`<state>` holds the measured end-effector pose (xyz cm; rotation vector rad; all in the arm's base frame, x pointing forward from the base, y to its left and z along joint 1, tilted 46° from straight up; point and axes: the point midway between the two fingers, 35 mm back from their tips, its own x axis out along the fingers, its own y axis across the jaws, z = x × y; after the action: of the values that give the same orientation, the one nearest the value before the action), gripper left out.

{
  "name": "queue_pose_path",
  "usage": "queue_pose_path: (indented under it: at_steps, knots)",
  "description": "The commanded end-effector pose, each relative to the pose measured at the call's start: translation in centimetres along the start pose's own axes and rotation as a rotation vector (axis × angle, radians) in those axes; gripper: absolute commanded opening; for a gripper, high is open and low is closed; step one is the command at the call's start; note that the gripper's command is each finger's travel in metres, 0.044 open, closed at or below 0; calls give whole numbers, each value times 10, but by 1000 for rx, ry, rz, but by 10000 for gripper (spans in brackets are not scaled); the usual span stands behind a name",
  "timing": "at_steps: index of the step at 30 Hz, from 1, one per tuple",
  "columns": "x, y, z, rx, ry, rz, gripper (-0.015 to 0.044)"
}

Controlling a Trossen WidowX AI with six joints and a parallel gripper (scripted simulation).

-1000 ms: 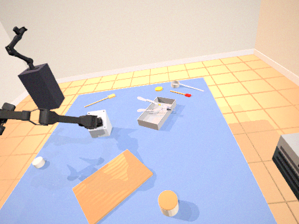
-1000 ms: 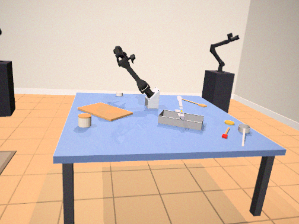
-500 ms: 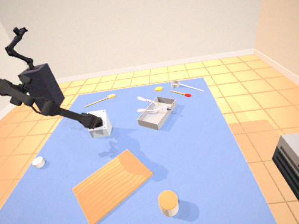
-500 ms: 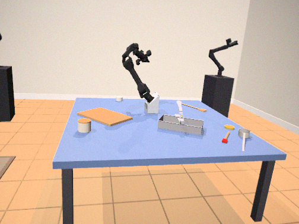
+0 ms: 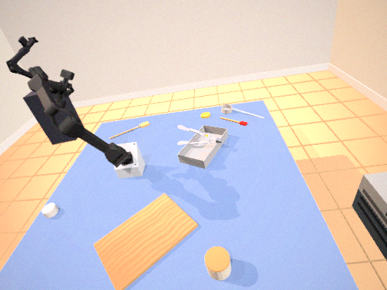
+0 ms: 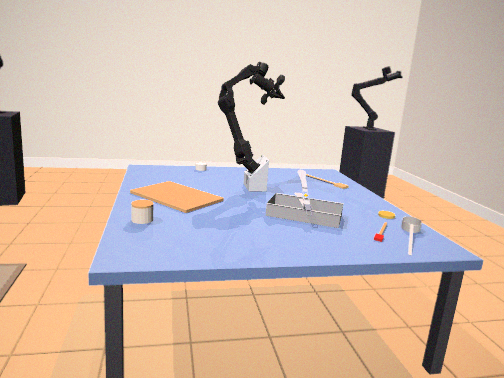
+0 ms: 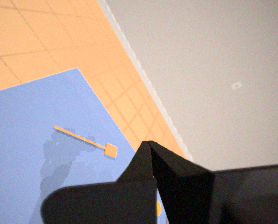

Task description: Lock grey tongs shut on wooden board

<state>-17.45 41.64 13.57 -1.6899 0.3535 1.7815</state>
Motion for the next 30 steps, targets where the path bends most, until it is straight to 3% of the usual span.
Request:
queue_pose_path:
  at_steps: [1, 10, 16, 23, 30]
  knots:
    - [19, -34, -34, -8, 81, -18, -150]
    - [58, -123, -169, -33, 323, 28, -150]
    - [76, -153, -279, -81, 477, 160, -150]
    - [83, -149, -412, -79, 582, 378, -150]
    - [77, -109, -529, -179, 565, 673, -150]
